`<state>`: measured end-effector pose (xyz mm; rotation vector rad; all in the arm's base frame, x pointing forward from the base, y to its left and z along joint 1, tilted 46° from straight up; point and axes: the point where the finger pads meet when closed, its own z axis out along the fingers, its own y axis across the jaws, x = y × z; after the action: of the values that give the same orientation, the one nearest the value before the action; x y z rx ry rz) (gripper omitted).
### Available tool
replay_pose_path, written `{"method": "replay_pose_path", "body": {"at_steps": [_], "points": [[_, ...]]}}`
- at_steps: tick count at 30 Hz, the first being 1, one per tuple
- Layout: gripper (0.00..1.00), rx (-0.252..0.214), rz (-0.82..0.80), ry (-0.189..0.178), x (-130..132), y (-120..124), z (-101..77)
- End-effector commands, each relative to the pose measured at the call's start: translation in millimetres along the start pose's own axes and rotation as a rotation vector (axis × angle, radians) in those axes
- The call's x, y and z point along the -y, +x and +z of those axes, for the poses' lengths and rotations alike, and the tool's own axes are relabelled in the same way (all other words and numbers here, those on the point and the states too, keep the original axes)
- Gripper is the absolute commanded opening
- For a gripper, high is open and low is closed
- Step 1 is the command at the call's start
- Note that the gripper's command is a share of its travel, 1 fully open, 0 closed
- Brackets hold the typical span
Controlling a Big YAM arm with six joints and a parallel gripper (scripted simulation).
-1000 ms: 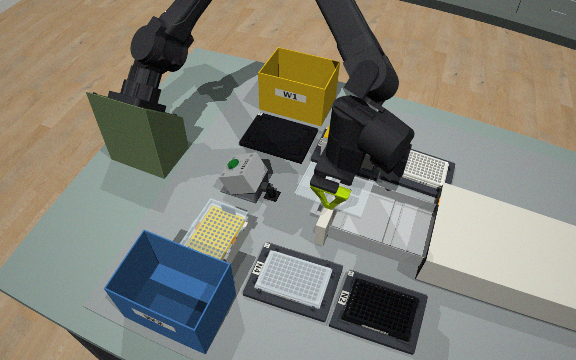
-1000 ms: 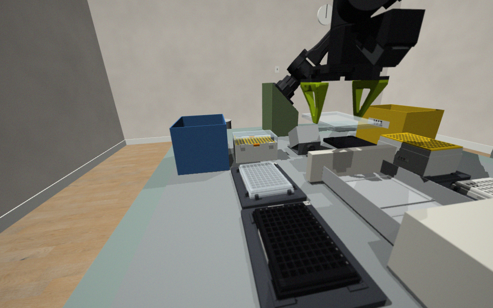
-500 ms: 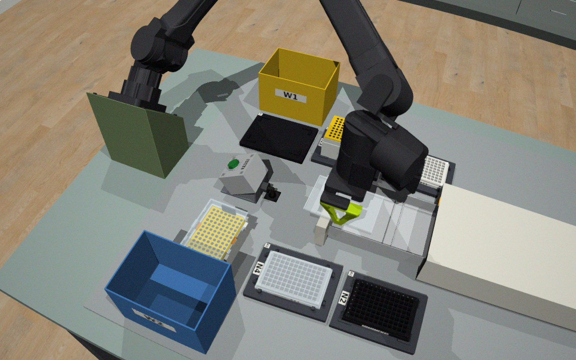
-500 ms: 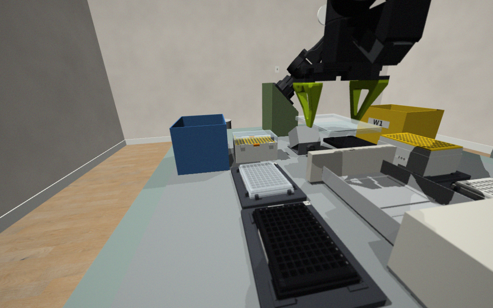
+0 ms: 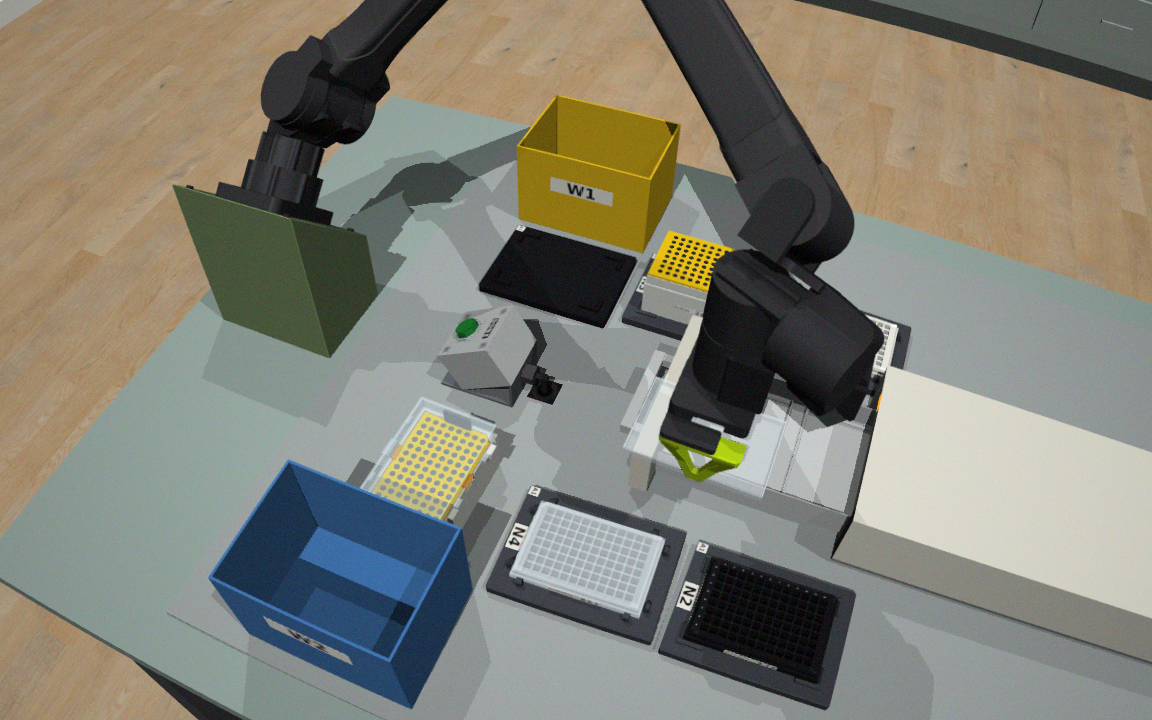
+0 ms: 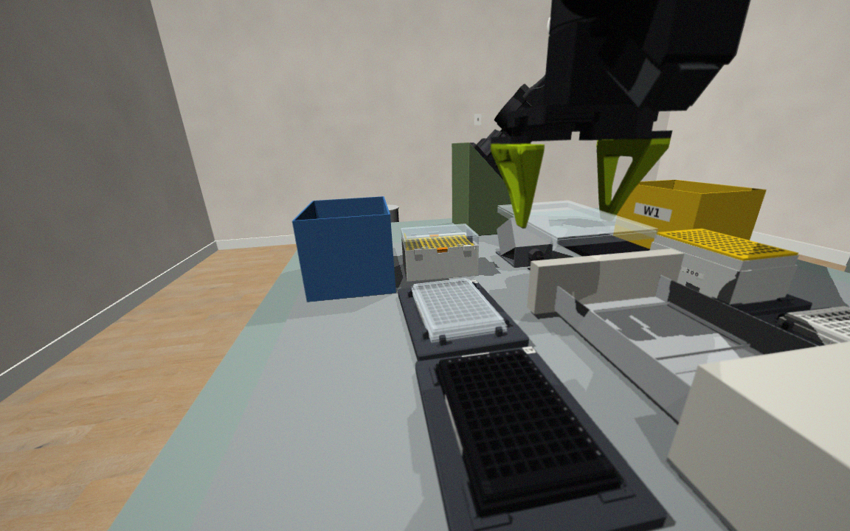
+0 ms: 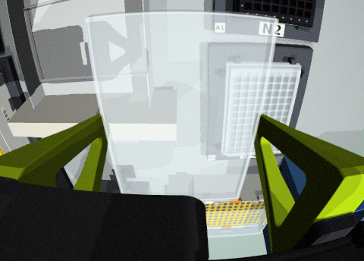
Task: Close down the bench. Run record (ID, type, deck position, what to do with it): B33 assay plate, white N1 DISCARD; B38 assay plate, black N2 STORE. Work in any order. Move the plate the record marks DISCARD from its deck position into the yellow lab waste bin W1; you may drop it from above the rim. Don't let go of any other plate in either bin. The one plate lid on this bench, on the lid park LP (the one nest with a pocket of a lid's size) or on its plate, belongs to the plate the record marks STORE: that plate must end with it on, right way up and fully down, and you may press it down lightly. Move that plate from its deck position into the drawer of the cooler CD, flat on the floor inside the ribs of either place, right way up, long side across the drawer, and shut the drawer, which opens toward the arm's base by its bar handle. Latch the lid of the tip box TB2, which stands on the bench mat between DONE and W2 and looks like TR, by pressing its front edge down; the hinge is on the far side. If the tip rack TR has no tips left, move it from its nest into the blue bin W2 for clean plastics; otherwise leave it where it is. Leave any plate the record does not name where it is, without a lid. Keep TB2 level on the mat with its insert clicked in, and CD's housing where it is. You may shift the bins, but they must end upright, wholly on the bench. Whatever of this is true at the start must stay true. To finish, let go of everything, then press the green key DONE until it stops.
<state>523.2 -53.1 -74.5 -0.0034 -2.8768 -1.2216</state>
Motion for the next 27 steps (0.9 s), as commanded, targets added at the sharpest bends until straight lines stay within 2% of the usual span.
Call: {"method": "replay_pose_path", "body": {"at_steps": [1,4,27], "points": [[0.0,0.059,-0.021,0.018,15,-27,-29.6],[0.0,0.055,-0.025,0.019,14,-30,-27.7],[0.0,0.061,-0.021,0.019,58,-67,-32.9]]}}
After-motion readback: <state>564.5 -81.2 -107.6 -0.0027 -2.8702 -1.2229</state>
